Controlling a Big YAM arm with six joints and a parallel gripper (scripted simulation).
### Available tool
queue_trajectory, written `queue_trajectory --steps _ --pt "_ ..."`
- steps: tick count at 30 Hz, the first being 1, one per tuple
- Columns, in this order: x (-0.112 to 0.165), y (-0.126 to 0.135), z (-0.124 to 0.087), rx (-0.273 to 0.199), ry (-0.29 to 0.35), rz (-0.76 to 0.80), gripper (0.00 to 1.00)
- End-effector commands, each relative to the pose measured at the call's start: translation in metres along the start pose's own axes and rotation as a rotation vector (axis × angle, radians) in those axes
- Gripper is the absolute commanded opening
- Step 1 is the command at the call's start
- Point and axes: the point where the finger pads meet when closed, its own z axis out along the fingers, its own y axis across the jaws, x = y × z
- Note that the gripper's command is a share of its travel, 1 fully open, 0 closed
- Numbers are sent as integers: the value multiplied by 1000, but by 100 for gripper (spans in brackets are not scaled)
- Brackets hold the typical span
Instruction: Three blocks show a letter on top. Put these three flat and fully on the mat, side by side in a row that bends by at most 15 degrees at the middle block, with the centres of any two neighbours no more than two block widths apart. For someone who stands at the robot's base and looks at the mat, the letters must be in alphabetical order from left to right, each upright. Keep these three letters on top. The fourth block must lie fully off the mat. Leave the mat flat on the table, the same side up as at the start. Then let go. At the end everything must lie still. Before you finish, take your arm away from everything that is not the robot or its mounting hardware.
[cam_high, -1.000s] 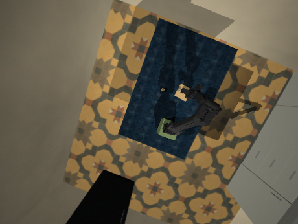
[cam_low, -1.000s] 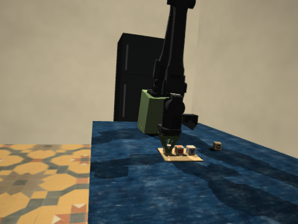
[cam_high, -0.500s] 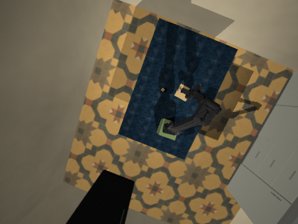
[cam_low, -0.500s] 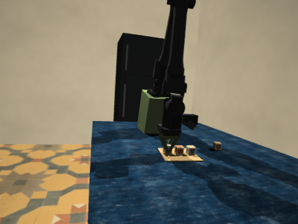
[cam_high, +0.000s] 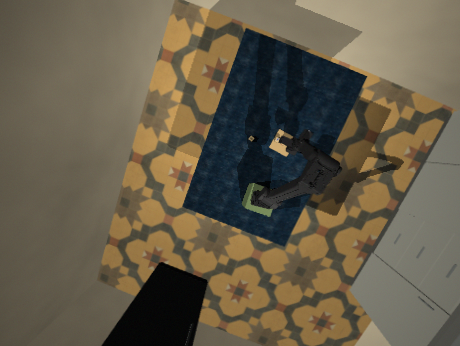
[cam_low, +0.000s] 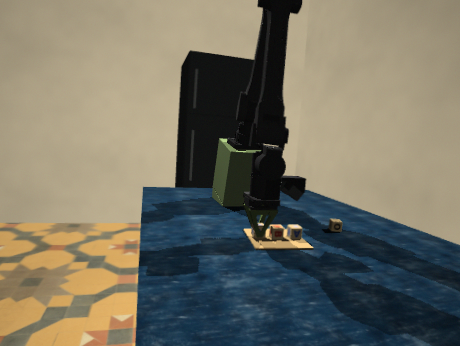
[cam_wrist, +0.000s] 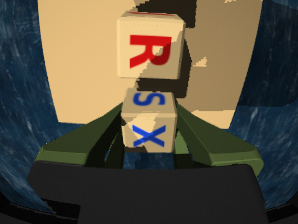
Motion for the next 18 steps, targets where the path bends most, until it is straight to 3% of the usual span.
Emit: queue_trajectory --steps 1,18 --pt "-6 5 5 -13 -4 -3 25" --pt "-6 0 7 -1 -3 -2 25"
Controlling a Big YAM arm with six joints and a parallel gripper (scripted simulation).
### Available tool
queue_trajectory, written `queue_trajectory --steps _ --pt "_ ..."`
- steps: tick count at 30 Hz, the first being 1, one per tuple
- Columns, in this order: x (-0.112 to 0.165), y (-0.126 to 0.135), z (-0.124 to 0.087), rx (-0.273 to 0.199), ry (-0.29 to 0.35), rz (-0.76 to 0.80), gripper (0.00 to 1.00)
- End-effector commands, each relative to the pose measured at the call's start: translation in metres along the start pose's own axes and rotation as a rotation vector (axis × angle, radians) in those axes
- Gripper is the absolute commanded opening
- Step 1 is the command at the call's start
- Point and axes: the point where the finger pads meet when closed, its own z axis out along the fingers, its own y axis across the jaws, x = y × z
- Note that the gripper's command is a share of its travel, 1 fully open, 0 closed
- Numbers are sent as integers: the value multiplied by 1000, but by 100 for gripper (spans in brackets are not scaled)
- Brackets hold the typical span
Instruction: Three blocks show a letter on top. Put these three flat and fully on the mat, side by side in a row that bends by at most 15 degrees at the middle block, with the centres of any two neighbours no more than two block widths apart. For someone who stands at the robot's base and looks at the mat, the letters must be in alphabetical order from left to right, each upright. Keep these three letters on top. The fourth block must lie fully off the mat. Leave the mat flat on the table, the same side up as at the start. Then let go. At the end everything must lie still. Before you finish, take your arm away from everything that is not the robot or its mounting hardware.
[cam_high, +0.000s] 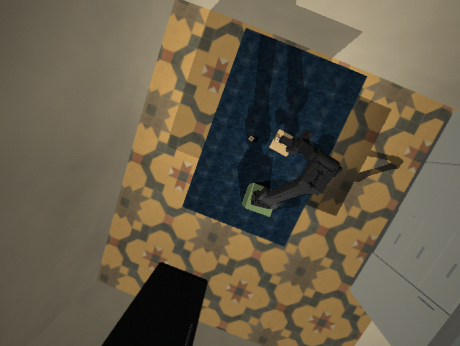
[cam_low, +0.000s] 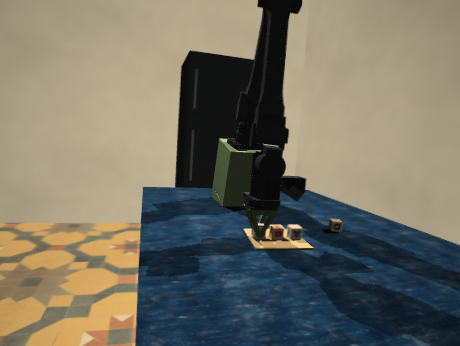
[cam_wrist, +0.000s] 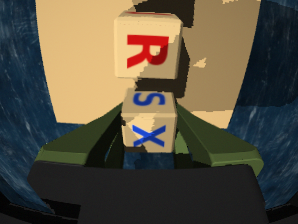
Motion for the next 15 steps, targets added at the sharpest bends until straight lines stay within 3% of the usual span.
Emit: queue_trajectory --steps 1,15 --pt "-6 1 7 -6 -3 -2 25" --pt "-6 0 8 -5 -3 -2 25"
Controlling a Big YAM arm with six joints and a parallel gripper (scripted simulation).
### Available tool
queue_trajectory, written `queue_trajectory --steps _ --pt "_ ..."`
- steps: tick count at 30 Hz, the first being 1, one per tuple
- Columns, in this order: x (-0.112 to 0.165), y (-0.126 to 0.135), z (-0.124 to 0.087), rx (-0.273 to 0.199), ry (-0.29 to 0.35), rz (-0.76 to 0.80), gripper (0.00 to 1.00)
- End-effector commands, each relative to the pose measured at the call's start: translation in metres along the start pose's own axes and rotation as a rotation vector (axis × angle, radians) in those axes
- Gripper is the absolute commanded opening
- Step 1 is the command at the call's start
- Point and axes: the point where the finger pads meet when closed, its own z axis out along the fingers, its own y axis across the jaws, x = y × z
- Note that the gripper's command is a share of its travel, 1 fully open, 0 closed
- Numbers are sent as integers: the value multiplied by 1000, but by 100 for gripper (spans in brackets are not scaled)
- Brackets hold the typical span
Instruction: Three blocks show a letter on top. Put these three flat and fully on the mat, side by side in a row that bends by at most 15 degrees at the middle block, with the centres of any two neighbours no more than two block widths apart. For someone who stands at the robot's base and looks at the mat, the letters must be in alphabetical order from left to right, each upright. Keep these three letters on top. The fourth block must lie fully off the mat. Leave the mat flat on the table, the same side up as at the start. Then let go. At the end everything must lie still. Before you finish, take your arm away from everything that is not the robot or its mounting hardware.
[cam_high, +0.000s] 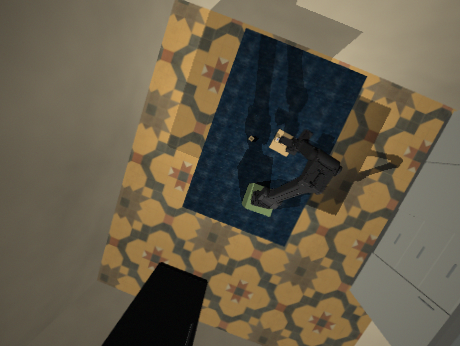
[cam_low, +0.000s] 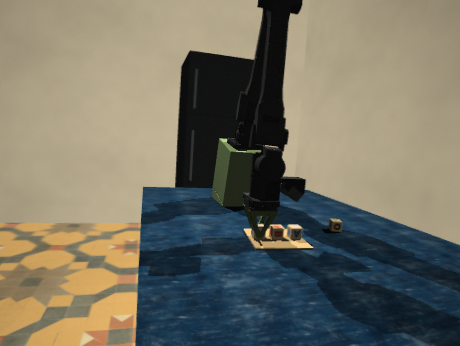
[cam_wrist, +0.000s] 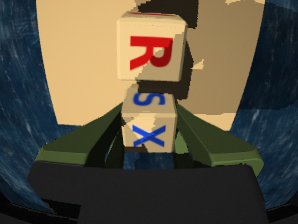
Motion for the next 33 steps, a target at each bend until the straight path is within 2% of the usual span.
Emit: queue_trajectory --steps 1,8,9,13,14,16,17,19,23,33 --pt "-5 -2 5 -1 -3 -3 25" --pt "-5 -2 5 -1 -3 -3 25" --pt "-5 -2 5 -1 -3 -3 28" --pt "-5 -2 5 -1 -3 -3 28" --pt "-5 -2 5 -1 -3 -3 32" --pt "-5 -2 5 -1 -3 -3 32" --pt "-5 -2 5 -1 -3 -3 36" --pt "-5 -2 5 -1 -3 -3 36" --pt "-5 -2 5 -1 -3 -3 44" --pt "-5 -2 5 -1 -3 -3 44"
